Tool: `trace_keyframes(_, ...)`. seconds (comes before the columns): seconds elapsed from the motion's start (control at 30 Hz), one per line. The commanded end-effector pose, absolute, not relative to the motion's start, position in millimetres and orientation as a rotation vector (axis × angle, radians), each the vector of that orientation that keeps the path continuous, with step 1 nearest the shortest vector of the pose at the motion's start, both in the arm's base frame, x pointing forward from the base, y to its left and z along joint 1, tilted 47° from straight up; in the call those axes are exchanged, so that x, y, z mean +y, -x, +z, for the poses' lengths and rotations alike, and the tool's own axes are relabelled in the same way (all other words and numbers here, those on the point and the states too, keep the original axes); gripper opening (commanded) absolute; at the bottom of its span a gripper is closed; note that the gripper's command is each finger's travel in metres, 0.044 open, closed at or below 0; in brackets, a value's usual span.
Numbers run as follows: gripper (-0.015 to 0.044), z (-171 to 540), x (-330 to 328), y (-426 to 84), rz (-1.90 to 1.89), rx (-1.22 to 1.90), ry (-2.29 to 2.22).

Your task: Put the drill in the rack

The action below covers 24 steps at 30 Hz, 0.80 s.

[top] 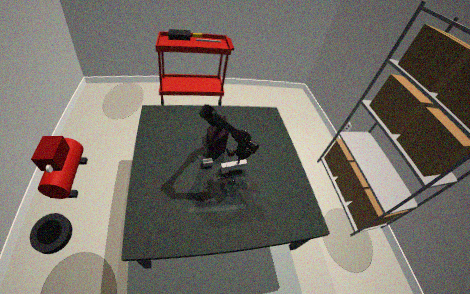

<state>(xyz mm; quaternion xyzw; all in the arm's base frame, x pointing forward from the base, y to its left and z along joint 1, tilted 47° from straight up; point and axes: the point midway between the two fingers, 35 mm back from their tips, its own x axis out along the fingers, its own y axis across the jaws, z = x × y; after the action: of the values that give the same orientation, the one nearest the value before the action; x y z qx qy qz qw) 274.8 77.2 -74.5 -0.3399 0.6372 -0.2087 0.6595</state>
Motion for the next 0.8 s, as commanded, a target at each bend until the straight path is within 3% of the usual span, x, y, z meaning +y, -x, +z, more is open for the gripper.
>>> trace_keyframes(0.0, 0.0000, -87.7, 57.6, -272.5, -0.509, 1.478, 0.760)
trace_keyframes(0.4, 0.0000, -92.0, 52.3, -273.9, -0.509, 1.478, 0.760)
trace_keyframes(0.77, 0.0289, -40.3, 115.5, -275.3, -0.506, 1.479, 0.758)
